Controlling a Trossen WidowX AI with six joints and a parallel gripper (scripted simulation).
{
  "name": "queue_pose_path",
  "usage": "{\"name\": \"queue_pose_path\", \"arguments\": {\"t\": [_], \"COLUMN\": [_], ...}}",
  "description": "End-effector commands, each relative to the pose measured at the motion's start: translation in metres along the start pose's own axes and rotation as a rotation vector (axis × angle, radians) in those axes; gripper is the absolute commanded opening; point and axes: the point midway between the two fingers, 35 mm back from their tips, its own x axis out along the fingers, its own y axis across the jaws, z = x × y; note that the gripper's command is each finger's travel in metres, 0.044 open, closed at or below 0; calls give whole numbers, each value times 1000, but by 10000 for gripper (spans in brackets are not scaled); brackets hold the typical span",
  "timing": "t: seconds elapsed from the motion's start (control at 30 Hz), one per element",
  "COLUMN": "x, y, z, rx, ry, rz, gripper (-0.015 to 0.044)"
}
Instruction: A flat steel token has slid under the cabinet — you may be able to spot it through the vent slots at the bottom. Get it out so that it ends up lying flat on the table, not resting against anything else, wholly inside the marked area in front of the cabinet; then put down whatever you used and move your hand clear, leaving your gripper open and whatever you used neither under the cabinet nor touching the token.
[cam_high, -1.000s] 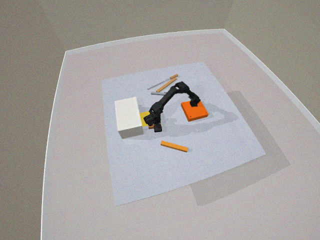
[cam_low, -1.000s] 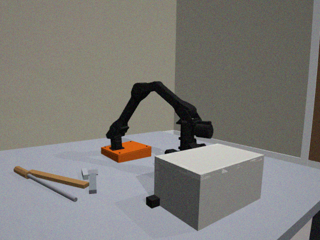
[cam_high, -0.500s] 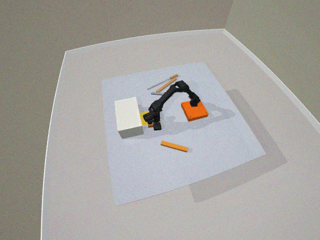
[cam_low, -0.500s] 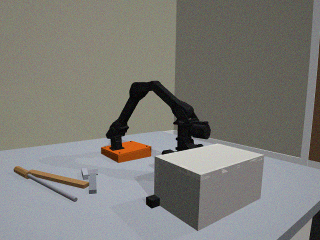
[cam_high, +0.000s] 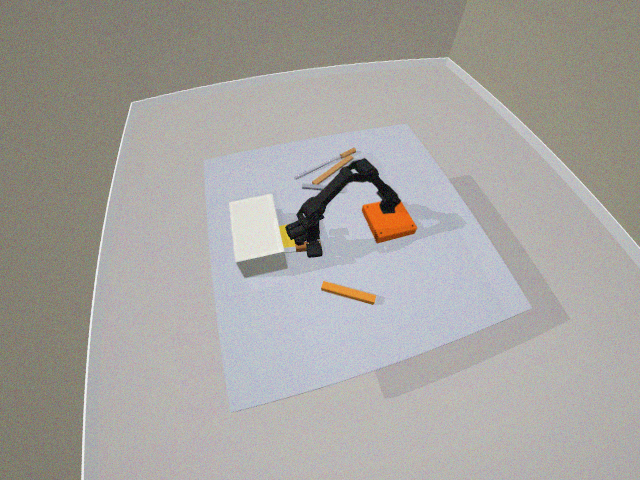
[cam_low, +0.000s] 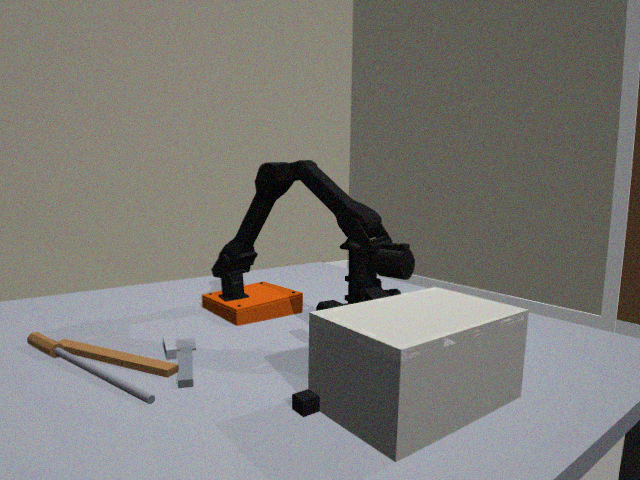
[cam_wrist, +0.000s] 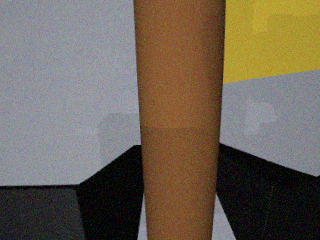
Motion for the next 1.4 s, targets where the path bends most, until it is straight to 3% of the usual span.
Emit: {"name": "queue_pose_path", "arguments": {"t": [0.0,1.37], "x": [1,1], "y": [-9,-35], "z": [0,-8], "rx": [7,6], "ry": [1,1], "rz": [-9,-11], "gripper": [0,0]}}
